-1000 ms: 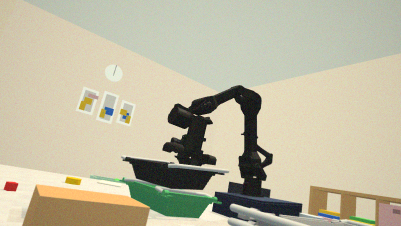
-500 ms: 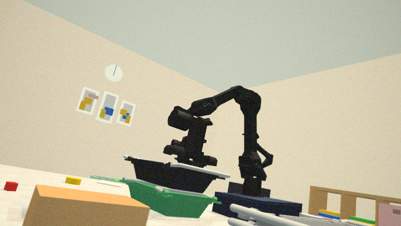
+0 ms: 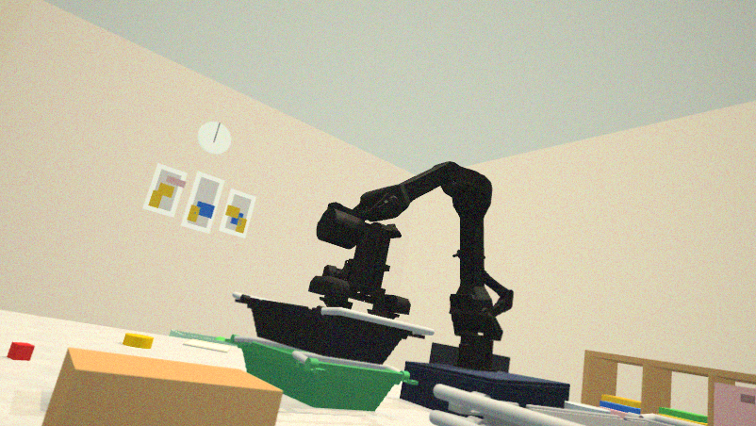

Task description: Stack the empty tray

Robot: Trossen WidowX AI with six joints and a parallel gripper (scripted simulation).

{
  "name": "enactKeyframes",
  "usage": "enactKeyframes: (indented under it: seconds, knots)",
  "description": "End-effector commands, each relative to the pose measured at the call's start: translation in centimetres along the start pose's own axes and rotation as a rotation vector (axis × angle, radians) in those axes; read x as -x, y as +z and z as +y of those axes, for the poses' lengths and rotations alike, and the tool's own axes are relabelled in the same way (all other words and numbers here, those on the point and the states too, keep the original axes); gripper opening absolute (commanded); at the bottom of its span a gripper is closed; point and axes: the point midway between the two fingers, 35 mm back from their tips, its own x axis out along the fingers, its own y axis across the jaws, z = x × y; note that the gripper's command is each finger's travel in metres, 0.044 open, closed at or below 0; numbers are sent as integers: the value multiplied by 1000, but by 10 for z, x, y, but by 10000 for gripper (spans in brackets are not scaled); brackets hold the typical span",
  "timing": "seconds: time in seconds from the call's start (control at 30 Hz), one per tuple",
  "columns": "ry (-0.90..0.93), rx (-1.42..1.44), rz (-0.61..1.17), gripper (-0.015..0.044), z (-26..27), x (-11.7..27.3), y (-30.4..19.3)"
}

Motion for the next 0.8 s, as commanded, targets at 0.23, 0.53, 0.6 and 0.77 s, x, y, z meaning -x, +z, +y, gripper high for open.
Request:
enactKeyframes:
  seconds: [0.23,0.53,0.6,0.77]
  knots:
    - [0,0,0,440,0,0,0]
    - [-2,1,0,440,4,25,0]
    - [-2,1,0,440,6,38,0]
    - [-4,1,-1,440,6,69,0]
